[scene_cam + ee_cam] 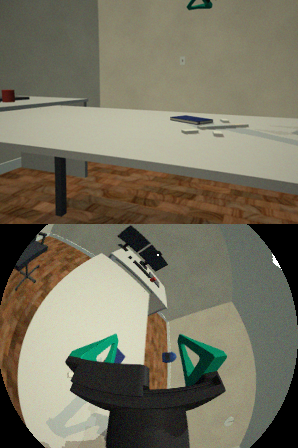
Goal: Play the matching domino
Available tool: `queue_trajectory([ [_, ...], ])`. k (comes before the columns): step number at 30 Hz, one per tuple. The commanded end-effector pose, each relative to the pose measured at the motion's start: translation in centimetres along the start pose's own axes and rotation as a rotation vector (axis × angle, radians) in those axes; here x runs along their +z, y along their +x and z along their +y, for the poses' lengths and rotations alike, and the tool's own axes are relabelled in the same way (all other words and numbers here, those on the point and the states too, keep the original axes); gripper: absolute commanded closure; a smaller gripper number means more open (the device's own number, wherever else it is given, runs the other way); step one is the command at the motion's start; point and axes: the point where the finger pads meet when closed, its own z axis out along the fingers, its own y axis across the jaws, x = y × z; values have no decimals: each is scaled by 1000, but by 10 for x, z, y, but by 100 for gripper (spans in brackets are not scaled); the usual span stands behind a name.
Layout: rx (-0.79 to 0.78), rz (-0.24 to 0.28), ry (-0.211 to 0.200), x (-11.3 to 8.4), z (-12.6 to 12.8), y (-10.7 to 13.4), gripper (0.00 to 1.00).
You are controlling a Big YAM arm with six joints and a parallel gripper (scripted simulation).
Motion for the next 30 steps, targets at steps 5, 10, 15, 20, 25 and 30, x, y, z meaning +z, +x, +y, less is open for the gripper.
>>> queue_trajectory([
  [5, -29, -66, 48, -26, -23, -4, 0],
  [10, -4, -29, 47, -42, -32, 40, 0],
  [15, -17, -54, 49, -76, -49, 82, 0],
  [20, -22, -64, 50, -89, -56, 98, 0],
  [25, 22, -3, 8, -86, -48, 116, 0],
  [30, 2, 118, -196, -74, -21, 128, 0],
])
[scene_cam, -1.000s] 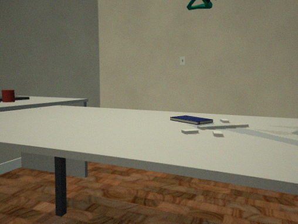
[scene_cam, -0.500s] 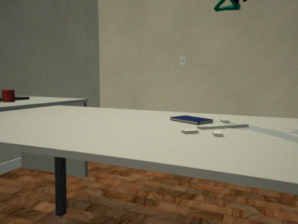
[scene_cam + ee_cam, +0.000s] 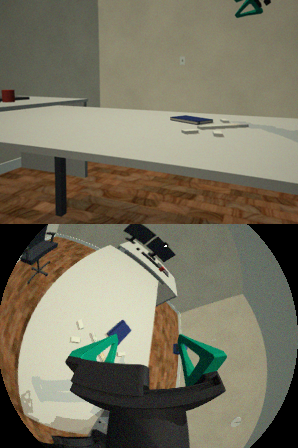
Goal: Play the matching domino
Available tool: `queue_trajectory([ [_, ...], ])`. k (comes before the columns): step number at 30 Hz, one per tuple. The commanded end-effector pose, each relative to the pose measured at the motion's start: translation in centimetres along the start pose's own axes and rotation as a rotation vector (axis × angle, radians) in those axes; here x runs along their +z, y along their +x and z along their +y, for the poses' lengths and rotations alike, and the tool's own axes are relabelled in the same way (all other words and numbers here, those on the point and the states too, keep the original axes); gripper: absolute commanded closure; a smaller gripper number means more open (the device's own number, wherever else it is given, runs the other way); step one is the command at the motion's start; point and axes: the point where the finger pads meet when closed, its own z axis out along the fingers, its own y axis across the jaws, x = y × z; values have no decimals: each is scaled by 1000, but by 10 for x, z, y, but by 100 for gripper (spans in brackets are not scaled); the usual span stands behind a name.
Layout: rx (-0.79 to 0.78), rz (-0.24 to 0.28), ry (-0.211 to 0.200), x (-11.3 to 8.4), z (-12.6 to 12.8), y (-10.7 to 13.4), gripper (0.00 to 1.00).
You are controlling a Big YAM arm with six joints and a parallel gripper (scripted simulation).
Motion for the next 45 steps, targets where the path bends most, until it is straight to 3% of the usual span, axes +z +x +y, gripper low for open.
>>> queue_trajectory([
  [1, -66, 102, -109, 16, 6, -8, 0],
  [4, -76, 179, -229, 25, 21, -1, 0],
  [11, -76, 179, -229, 25, 21, -1, 0],
  [12, 17, 190, -244, 24, 29, 19, 0],
  [21, -68, 457, -614, 58, 70, 43, 0],
  [28, -68, 457, -614, 58, 70, 43, 0],
  [29, 23, 486, -596, 57, 77, 59, 0],
  [38, -101, 652, -914, 94, 118, 86, 0],
  [45, -101, 652, -914, 94, 118, 86, 0],
])
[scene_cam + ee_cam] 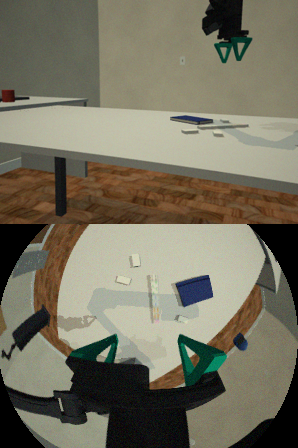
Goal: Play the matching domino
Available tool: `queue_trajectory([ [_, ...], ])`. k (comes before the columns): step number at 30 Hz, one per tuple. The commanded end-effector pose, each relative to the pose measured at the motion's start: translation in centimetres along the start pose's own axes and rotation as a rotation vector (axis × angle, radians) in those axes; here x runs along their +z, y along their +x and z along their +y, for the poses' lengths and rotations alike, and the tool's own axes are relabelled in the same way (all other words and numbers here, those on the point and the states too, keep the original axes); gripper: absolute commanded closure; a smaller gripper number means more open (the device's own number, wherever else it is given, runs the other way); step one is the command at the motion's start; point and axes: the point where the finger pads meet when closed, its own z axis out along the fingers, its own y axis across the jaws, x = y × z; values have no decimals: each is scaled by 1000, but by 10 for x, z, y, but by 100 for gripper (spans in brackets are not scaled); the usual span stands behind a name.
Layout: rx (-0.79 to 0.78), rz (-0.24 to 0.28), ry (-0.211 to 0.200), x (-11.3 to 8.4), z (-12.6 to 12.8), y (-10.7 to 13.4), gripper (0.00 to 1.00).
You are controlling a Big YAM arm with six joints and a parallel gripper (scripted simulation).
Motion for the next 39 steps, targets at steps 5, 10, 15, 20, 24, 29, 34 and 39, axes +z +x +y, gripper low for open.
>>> queue_trajectory([
  [5, -7, -10, -1, 22, -4, -3, 0],
  [10, -27, -16, -8, 46, -6, -6, 0],
  [15, -27, -16, -8, 46, -6, -6, 0],
  [20, -28, -15, 0, 43, -6, -4, 0],
  [24, 7, -15, 0, 49, -6, -1, 0],
  [29, 33, -15, 1, 53, -6, 1, 0],
  [34, 33, -15, 1, 53, -6, 1, 0],
  [39, 221, -21, 7, 50, -6, 2, 0],
])
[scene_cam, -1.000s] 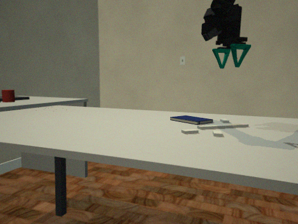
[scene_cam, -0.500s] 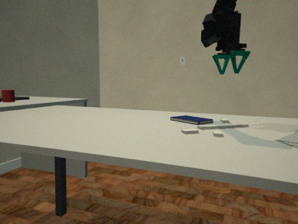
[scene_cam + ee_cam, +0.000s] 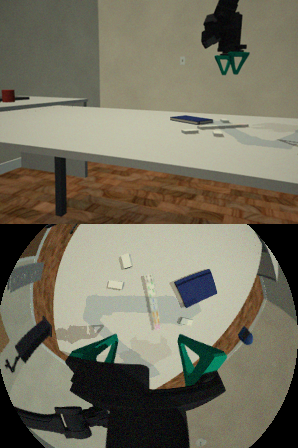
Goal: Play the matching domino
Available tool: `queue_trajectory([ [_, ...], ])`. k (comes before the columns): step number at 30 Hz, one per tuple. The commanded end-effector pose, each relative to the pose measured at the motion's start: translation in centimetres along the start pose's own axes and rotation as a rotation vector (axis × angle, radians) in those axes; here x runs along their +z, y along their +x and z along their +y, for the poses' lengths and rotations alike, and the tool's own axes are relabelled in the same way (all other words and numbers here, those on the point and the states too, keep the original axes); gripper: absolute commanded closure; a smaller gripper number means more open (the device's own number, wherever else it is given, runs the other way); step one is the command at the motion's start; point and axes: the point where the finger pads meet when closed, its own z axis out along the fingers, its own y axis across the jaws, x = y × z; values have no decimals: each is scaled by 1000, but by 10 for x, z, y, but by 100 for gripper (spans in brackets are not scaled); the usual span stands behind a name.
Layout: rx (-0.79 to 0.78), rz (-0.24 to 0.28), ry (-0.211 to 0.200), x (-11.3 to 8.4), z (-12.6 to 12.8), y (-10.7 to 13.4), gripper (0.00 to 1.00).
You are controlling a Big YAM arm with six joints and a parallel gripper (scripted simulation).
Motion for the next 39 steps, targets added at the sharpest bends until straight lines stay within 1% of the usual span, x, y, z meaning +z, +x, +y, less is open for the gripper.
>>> queue_trajectory([
  [1, 164, 7, -5, 7, 1, 2, 0],
  [5, 325, 13, -10, 13, 2, 4, 0],
  [12, 325, 13, -10, 13, 2, 4, 0],
  [13, 296, 6, -5, 4, 0, 3, 0],
  [22, 563, 15, -5, 14, 3, 6, 0],
  [29, 563, 15, -5, 14, 3, 6, 0],
  [30, 495, 6, -2, 11, -7, 7, 30],
  [39, 198, 18, -4, 64, -68, 30, 30],
])
